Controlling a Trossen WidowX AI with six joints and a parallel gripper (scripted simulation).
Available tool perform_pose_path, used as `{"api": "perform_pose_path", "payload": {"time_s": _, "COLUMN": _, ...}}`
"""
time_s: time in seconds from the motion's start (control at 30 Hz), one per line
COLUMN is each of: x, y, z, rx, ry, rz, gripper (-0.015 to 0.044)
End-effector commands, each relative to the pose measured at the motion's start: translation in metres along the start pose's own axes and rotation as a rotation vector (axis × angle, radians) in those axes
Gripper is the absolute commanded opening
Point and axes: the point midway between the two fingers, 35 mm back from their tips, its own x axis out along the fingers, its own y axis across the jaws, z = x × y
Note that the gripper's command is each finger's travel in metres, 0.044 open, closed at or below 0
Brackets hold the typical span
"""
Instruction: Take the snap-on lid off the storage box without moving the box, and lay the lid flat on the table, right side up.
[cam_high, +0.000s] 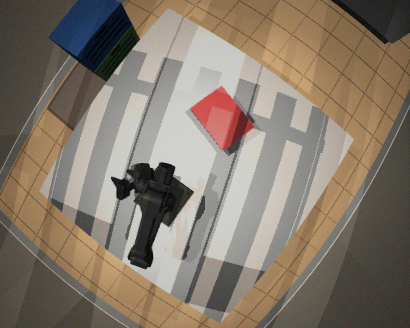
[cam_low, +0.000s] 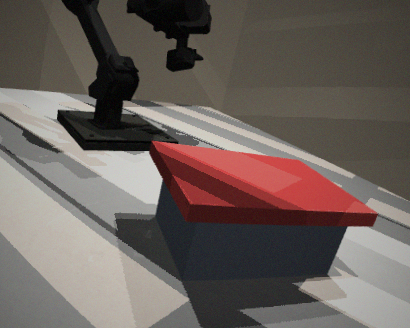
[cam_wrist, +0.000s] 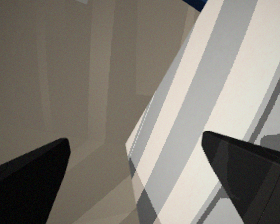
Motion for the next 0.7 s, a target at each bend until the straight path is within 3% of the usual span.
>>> {"api": "perform_pose_path", "payload": {"time_s": 0.0, "x": 0.0, "y": -0.002, "z": 0.001, "rx": 0.011, "ry": 0.002, "rz": -0.013, "gripper": 0.0374}}
{"api": "perform_pose_path", "payload": {"time_s": 0.17, "x": -0.007, "y": -0.053, "z": 0.022, "rx": 0.311, "ry": -0.023, "rz": -0.348, "gripper": 0.0243}}
{"api": "perform_pose_path", "payload": {"time_s": 0.3, "x": -0.026, "y": -0.097, "z": 0.052, "rx": 0.574, "ry": -0.203, "rz": -0.634, "gripper": 0.0235}}
{"api": "perform_pose_path", "payload": {"time_s": 0.37, "x": -0.031, "y": -0.103, "z": 0.058, "rx": 0.619, "ry": -0.249, "rz": -0.676, "gripper": 0.0235}}
{"api": "perform_pose_path", "payload": {"time_s": 0.53, "x": -0.07, "y": -0.141, "z": 0.104, "rx": 0.913, "ry": -0.692, "rz": -0.895, "gripper": 0.0235}}
{"api": "perform_pose_path", "payload": {"time_s": 0.63, "x": -0.1, "y": -0.155, "z": 0.135, "rx": 1.056, "ry": -1.049, "rz": -0.928, "gripper": 0.0235}}
{"api": "perform_pose_path", "payload": {"time_s": 0.67, "x": -0.101, "y": -0.155, "z": 0.136, "rx": 1.063, "ry": -1.068, "rz": -0.927, "gripper": 0.0235}}
